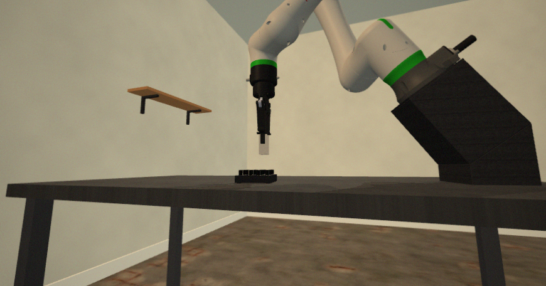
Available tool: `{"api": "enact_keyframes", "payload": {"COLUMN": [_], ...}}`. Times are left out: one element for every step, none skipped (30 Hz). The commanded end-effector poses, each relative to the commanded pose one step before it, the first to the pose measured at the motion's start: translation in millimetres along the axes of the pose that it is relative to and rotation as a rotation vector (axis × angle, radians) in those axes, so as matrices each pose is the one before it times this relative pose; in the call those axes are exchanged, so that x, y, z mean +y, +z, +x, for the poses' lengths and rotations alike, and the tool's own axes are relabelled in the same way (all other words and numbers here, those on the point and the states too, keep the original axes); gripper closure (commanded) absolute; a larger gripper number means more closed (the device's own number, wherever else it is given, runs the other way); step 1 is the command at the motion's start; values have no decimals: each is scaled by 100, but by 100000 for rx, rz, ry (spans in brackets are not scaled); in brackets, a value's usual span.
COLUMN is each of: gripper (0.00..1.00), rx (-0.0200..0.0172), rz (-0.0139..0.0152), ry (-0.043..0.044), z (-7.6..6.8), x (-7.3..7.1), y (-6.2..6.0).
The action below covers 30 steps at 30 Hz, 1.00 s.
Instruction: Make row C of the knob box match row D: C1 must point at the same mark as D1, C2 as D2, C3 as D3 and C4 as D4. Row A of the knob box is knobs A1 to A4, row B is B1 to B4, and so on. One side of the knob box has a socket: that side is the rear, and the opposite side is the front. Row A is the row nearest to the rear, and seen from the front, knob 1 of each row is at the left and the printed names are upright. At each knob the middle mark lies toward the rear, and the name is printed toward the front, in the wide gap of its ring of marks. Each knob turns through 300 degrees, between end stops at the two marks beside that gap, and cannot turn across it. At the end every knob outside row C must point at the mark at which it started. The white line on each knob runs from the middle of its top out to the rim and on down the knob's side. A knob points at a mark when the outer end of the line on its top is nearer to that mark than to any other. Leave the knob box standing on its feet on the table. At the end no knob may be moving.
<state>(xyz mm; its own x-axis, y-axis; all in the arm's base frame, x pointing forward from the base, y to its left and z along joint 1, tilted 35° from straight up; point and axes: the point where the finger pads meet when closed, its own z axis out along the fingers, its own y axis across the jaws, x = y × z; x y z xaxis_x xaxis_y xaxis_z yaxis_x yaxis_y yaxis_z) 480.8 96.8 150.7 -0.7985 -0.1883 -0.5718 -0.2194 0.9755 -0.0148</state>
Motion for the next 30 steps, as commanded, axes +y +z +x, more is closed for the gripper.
{"api": "enact_keyframes", "payload": {"gripper": [88,88,88,88,88,88,88,88,88,88,88,88,88,88,88,88,88,88,88,88,88,88,88,88,88,88,88,88,88,88], "rx": [-35,0,0,-1,-1,-2,-2,-2,-2,-2,-2,-1,-1,0,0,1,0,-1,0,0,0,1,0,-1,0,1,0,-1,0,0], "rz": [4,0,0,3,3,4,4,5,5,5,5,3,1,1,0,-1,0,1,0,0,0,-1,0,1,0,-1,1,1,-1,0], "ry": [1,0,0,1,2,2,2,2,3,3,3,2,0,0,0,0,0,0,0,0,0,0,0,0,0,0,0,0,0,0], "z": [-18,0,0,0,0,0,0,0,1,1,1,1,0,1,1,2,1,1,0,0,1,2,1,1,1,2,1,1,2,2], "x": [5,0,0,1,1,1,1,1,1,2,2,2,2,2,2,3,3,3,0,0,3,3,3,3,3,3,3,3,3,3], "y": [21,0,0,25,32,38,45,52,60,67,74,81,87,94,100,106,112,116,0,0,121,126,129,131,134,136,137,137,138,137]}}
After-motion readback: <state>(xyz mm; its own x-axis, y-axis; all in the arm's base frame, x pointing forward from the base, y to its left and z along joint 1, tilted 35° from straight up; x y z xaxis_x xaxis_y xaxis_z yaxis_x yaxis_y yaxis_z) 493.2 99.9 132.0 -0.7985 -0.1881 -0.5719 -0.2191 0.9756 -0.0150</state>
